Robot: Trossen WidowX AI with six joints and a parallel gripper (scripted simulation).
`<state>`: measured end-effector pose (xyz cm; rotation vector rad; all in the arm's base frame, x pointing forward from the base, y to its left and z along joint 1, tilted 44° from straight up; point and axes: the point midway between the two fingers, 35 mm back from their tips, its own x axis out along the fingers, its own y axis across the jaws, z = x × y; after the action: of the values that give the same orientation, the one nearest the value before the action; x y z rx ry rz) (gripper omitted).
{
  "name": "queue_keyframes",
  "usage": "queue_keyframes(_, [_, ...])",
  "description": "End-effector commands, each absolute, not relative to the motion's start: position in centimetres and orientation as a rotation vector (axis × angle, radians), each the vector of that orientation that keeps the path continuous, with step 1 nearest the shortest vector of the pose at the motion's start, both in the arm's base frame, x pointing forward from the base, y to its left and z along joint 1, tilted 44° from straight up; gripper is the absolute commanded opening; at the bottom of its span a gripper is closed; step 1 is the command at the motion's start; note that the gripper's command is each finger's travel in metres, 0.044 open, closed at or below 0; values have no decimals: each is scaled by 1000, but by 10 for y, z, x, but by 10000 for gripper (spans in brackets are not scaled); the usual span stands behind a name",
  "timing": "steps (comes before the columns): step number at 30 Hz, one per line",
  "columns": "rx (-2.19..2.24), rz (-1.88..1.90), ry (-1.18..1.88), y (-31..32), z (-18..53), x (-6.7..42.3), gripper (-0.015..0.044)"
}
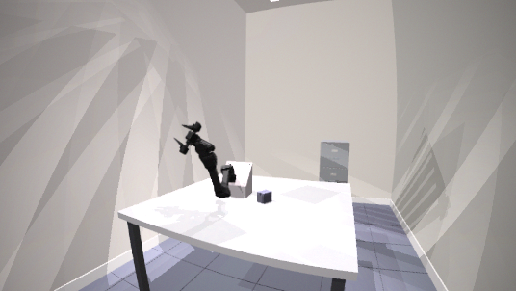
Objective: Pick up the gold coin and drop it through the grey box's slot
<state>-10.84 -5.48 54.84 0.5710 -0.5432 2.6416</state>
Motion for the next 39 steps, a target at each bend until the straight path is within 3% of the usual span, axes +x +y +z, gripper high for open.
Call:
queue_keyframes(1, [571, 2635, -539, -52, 549, -109, 374])
queue_keyframes(9, [453, 2361, -303, 69, 546, -103, 164])
queue_keyframes(17, [270, 2042, -79, 185, 507, -62, 161])
queue_keyframes(26, [32, 1665, 177, 282, 427, 20, 161])
queue_keyframes(39, [-369, 1110, 571, 317, 266, 166, 161])
